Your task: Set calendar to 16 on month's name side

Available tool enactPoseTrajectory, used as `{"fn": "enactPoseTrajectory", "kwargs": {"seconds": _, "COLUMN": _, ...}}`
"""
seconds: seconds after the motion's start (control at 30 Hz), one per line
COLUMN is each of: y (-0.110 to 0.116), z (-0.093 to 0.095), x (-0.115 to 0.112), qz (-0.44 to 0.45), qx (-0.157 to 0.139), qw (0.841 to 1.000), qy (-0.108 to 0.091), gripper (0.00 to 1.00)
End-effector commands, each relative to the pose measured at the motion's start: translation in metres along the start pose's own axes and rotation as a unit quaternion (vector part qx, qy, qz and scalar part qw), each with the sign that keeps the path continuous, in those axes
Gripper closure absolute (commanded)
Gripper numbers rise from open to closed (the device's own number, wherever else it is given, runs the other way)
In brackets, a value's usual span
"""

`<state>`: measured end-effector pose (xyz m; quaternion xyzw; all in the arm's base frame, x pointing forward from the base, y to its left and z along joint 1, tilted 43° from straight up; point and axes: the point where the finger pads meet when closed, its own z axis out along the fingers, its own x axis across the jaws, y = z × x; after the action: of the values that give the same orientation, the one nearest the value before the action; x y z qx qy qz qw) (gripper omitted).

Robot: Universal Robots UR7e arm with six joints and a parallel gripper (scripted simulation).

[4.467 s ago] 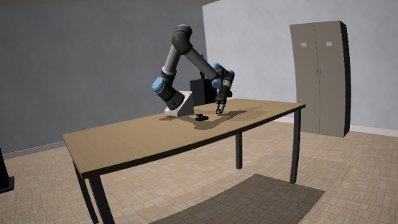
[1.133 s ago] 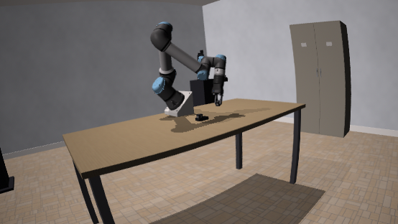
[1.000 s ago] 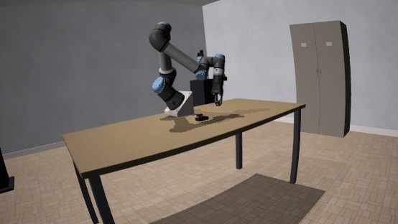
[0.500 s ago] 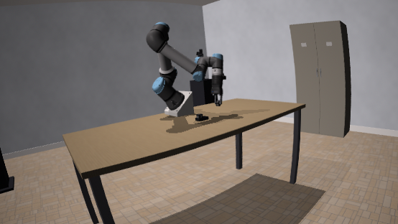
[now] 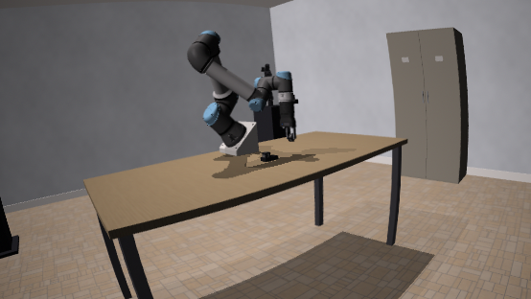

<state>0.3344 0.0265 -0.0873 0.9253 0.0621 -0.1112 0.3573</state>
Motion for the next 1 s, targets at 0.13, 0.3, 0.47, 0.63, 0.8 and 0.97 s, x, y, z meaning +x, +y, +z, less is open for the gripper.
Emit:
{"fn": "enactPoseTrajectory", "kwargs": {"seconds": 0.13, "y": 0.0002, "z": 0.0003, "x": -0.0002, "qz": -0.001, "qx": 0.026, "qw": 1.000, "qy": -0.001, "gripper": 0.43}}
{"fn": "enactPoseTrajectory", "kwargs": {"seconds": 0.3, "y": 0.0010, "z": 0.0013, "x": -0.0009, "qz": -0.001, "qx": 0.079, "qw": 0.997, "qy": -0.004, "gripper": 0.43}}
{"fn": "enactPoseTrajectory", "kwargs": {"seconds": 0.47, "y": 0.0024, "z": 0.0003, "x": 0.0001, "qz": -0.001, "qx": 0.126, "qw": 0.992, "qy": 0.000, "gripper": 0.43}}
{"fn": "enactPoseTrajectory", "kwargs": {"seconds": 0.63, "y": 0.0029, "z": -0.0002, "x": 0.0006, "qz": -0.001, "qx": 0.137, "qw": 0.991, "qy": 0.002, "gripper": 0.43}}
{"fn": "enactPoseTrajectory", "kwargs": {"seconds": 0.8, "y": 0.0029, "z": 0.0000, "x": 0.0005, "qz": -0.001, "qx": 0.140, "qw": 0.990, "qy": 0.001, "gripper": 0.43}}
{"fn": "enactPoseTrajectory", "kwargs": {"seconds": 0.97, "y": 0.0029, "z": 0.0013, "x": -0.0003, "qz": -0.002, "qx": 0.168, "qw": 0.986, "qy": -0.002, "gripper": 0.43}}
